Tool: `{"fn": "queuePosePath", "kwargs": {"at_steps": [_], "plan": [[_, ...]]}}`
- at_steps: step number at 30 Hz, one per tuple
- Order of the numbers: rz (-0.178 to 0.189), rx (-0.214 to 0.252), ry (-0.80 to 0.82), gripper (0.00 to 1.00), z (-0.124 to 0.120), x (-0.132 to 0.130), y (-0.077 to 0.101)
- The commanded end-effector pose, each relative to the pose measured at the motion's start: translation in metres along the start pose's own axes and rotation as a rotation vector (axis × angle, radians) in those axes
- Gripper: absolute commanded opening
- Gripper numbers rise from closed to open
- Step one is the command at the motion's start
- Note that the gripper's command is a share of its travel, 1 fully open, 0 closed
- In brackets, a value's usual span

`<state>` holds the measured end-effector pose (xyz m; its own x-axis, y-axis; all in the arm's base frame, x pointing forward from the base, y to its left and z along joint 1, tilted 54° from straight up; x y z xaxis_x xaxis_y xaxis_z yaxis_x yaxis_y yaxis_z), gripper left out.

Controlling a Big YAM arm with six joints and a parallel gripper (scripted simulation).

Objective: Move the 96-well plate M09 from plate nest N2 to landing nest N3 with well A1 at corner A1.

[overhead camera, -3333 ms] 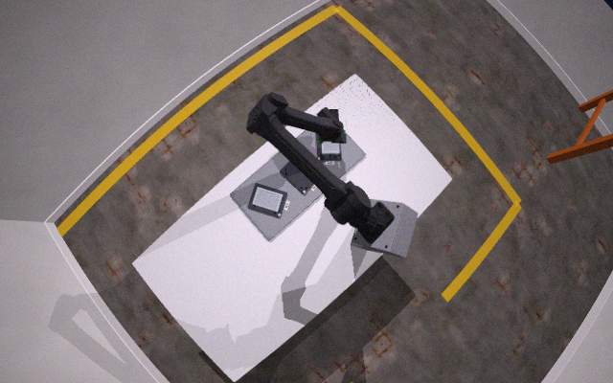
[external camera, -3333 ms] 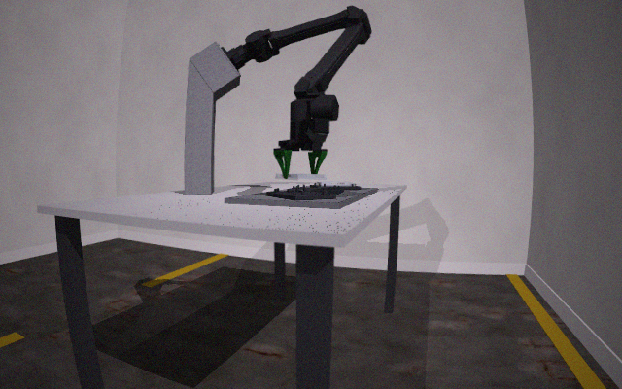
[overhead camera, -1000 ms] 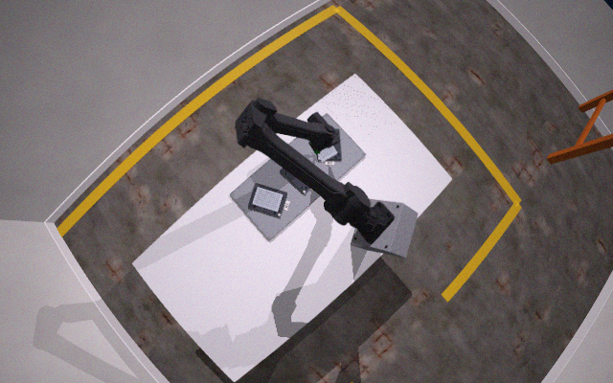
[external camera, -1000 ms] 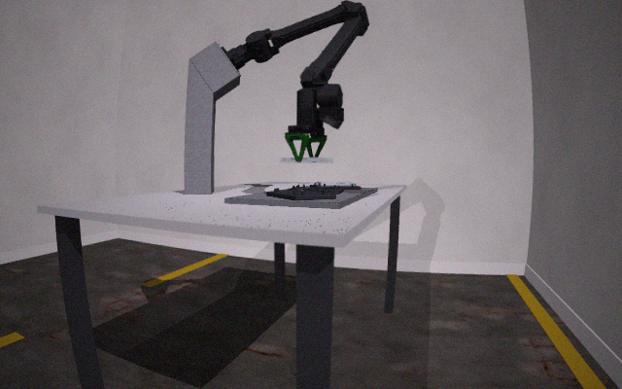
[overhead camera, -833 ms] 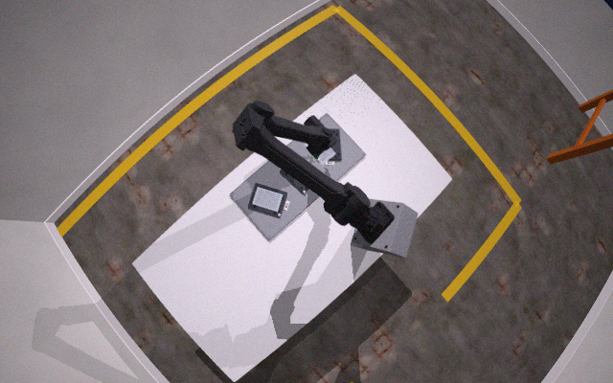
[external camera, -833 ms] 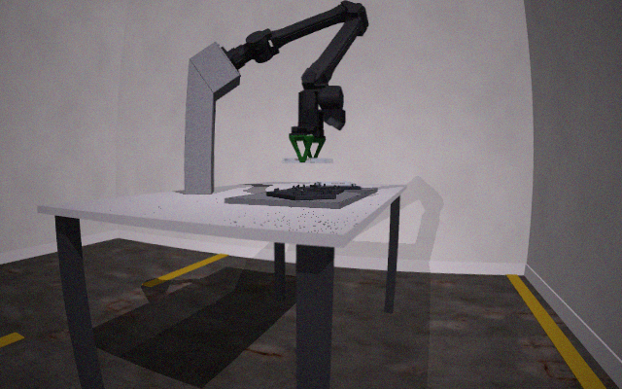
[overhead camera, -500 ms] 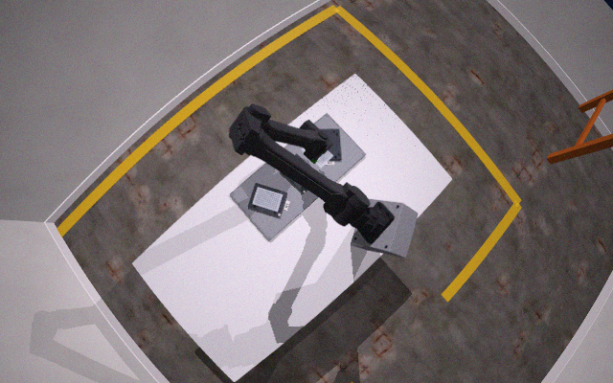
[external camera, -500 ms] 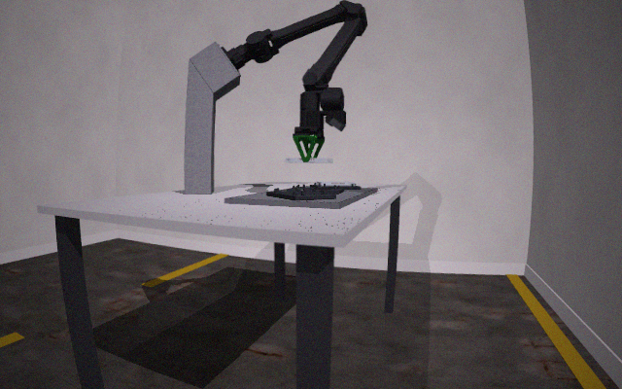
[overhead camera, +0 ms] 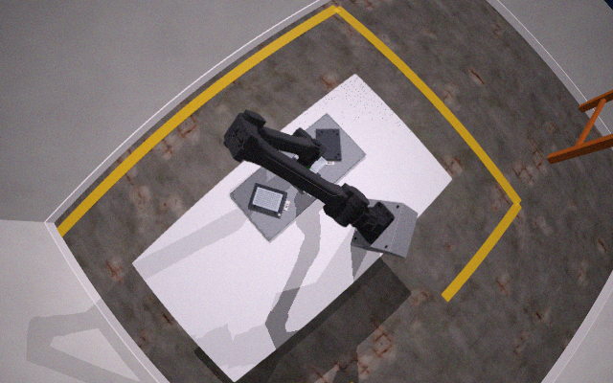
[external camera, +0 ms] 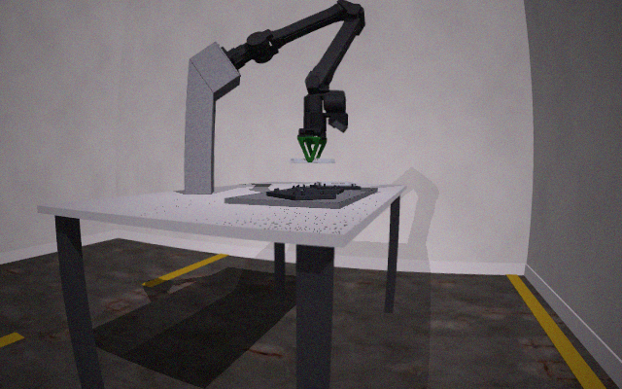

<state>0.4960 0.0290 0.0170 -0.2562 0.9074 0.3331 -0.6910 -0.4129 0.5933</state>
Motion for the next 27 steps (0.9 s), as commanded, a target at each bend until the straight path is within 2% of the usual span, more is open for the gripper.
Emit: {"fn": "queuePosePath", "kwargs": {"at_steps": [1, 20, 22, 23, 27], "plan": [[0.01, -0.012, -0.015, 0.0, 0.0, 0.018, 0.006], [0.01, 0.001, -0.022, 0.0, -0.005, 0.073, 0.007], [0.002, -0.002, -0.02, 0.0, -0.002, 0.065, 0.004], [-0.013, 0.01, -0.046, 0.0, -0.009, 0.056, 0.004], [-0.013, 0.014, -0.048, 0.0, -0.011, 0.055, 0.003]]}}
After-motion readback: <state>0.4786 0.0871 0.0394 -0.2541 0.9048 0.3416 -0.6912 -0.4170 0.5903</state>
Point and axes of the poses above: the point where the finger pads meet when closed, its own y axis back along the fingers, its own x axis across the jaws, z = x × y, the point moved 2 cm from there along y, back along the fingers, and after that the axes turned 2 degrees about -y, right-handed, at the moved point
